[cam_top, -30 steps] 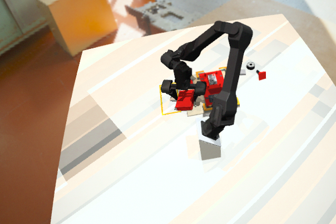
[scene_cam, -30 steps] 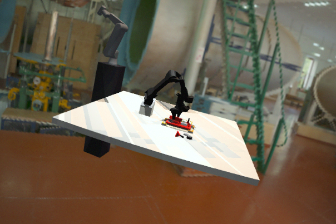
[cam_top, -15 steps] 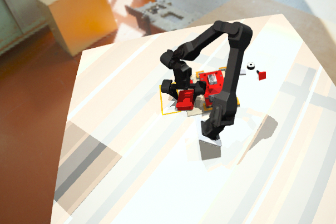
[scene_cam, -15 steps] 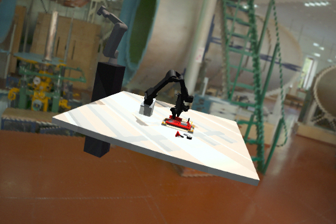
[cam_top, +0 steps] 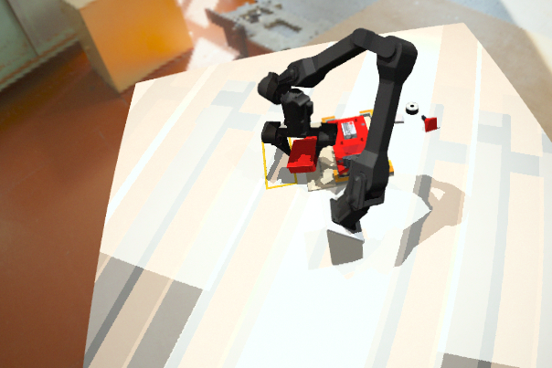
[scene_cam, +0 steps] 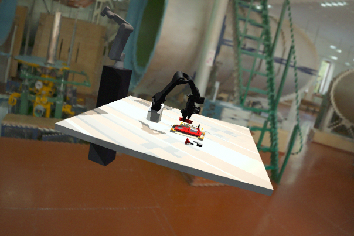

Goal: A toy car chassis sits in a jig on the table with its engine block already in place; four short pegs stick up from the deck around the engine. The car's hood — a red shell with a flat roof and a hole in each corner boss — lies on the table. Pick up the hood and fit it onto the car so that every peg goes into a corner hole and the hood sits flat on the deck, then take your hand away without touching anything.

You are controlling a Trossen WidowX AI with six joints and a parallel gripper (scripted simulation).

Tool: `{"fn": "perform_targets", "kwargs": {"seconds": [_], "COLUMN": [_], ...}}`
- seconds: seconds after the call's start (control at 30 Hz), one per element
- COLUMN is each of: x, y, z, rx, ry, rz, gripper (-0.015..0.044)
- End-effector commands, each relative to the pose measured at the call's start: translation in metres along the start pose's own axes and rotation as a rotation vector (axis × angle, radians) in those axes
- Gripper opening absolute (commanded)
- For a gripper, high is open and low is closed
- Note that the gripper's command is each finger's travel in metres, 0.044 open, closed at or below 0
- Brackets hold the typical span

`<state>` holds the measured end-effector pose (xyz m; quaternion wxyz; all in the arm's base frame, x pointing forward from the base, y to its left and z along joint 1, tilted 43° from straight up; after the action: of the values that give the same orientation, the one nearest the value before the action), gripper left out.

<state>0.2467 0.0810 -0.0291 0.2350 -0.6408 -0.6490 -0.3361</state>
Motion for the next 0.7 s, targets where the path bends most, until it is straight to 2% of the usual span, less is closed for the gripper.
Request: {"fn": "perform_targets", "kwargs": {"seconds": [0.0, 0.4, 0.67], "x": [0.014, 0.046, 0.05], "y": [0.001, 0.001, 0.001], "z": [0.0, 0.0, 0.0], "rx": [-0.007, -0.007, 0.001], "ry": [0.008, 0.009, 0.004], "rz": [-0.002, -0.002, -0.001], "gripper": [0.0, 0.0, 0.0]}}
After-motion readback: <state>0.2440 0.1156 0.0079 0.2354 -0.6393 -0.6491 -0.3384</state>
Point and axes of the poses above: the point midway between the two fingers, 35 mm back from their tips, its own x axis back along the fingers, its own z axis across the jaws, y = z × x, the point moved 4 cm from there along x, back along the fingers, and after that the axes turned 7 degrees about x, right-handed, at the moved point
